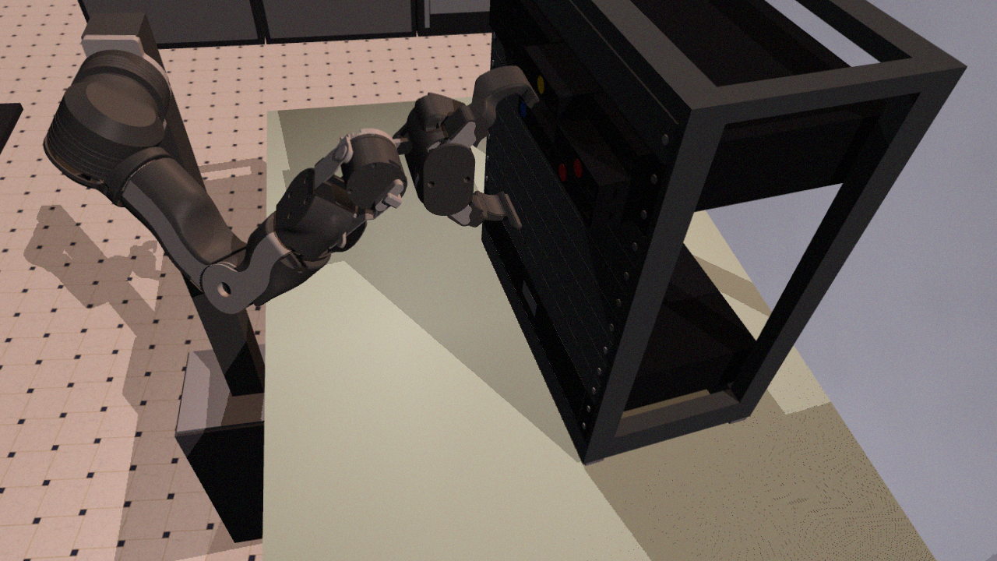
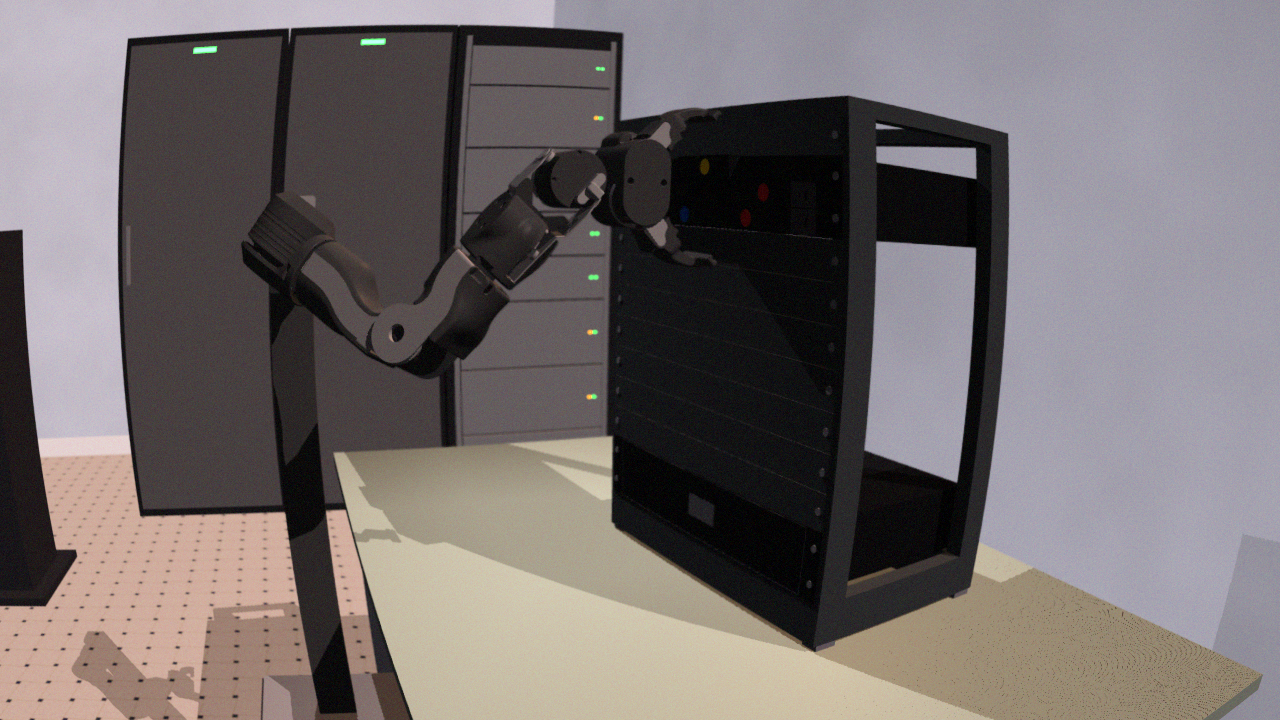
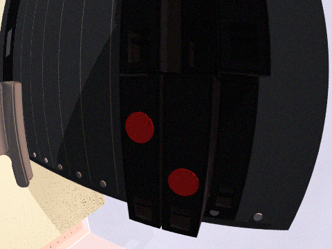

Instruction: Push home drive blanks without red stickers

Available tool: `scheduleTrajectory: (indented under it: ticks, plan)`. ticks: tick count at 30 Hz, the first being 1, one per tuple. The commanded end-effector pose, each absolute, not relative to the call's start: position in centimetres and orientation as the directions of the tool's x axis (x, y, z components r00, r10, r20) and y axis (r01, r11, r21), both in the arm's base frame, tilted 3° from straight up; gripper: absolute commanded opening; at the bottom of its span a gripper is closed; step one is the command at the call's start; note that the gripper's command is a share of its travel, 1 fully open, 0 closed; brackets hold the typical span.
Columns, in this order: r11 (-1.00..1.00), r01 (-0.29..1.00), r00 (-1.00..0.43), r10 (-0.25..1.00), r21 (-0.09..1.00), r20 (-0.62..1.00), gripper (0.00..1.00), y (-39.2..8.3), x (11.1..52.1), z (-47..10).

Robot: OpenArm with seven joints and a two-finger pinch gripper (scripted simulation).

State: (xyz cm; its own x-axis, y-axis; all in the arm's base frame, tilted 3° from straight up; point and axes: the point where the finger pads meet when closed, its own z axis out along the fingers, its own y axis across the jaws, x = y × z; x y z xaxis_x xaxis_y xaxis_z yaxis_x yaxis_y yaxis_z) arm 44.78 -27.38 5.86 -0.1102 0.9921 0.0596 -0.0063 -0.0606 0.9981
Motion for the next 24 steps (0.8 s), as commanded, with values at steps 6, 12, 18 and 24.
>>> scheduleTrajectory:
  ticks: [6, 12, 18, 24]
  plan:
    - [-0.053, -0.029, -0.138, 0.989, 0.998, 0.048, 1.00, -29.9, 45.5, 5.8]
    - [-0.052, -0.030, -0.140, 0.989, 0.998, 0.047, 1.00, -30.3, 45.6, 5.8]
    - [-0.052, -0.030, -0.140, 0.989, 0.998, 0.047, 1.00, -30.3, 45.6, 5.8]
    - [-0.052, -0.030, -0.140, 0.989, 0.998, 0.047, 1.00, -30.3, 45.6, 5.8]
